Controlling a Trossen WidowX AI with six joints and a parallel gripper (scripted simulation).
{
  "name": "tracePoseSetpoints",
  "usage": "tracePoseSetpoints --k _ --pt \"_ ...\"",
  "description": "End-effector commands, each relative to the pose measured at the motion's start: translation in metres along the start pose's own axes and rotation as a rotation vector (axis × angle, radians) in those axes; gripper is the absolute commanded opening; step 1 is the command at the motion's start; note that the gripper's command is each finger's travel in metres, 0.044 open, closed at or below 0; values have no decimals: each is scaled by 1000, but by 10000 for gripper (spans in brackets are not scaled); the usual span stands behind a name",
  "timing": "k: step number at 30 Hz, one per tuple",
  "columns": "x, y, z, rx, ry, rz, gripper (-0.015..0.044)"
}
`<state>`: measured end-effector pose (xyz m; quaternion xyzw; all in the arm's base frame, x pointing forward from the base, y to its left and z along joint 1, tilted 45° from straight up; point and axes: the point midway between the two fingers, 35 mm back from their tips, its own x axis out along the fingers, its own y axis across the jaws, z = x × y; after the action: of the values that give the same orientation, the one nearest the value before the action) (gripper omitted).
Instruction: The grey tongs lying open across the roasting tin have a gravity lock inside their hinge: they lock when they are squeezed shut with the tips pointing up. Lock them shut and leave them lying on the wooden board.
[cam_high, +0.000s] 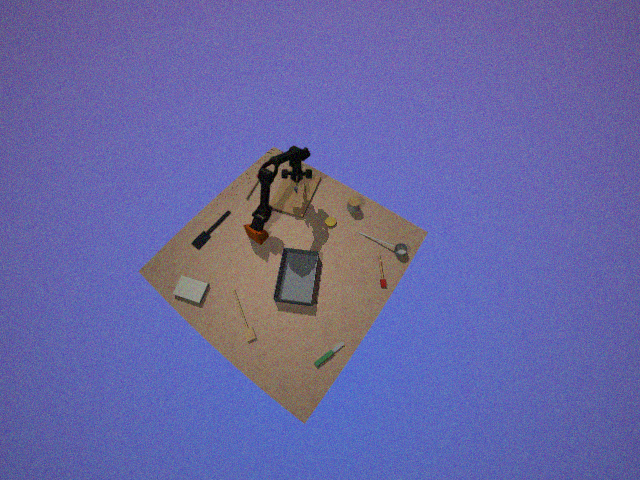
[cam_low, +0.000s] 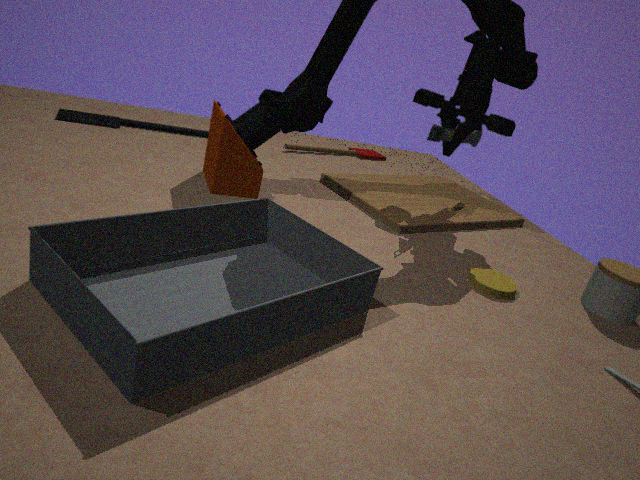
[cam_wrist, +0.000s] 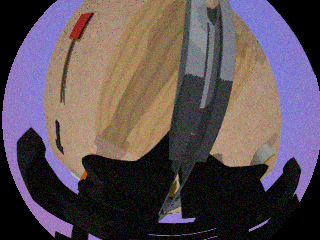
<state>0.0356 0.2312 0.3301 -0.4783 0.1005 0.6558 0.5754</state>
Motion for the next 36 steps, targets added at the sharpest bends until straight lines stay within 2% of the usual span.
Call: tracePoseSetpoints --k 1,19,36 --pt "-11 9 5 63 -40 -19 -150" --pt "-18 17 11 139 -99 -21 -150" --pt "-11 2 22 334 -451 -7 -150"
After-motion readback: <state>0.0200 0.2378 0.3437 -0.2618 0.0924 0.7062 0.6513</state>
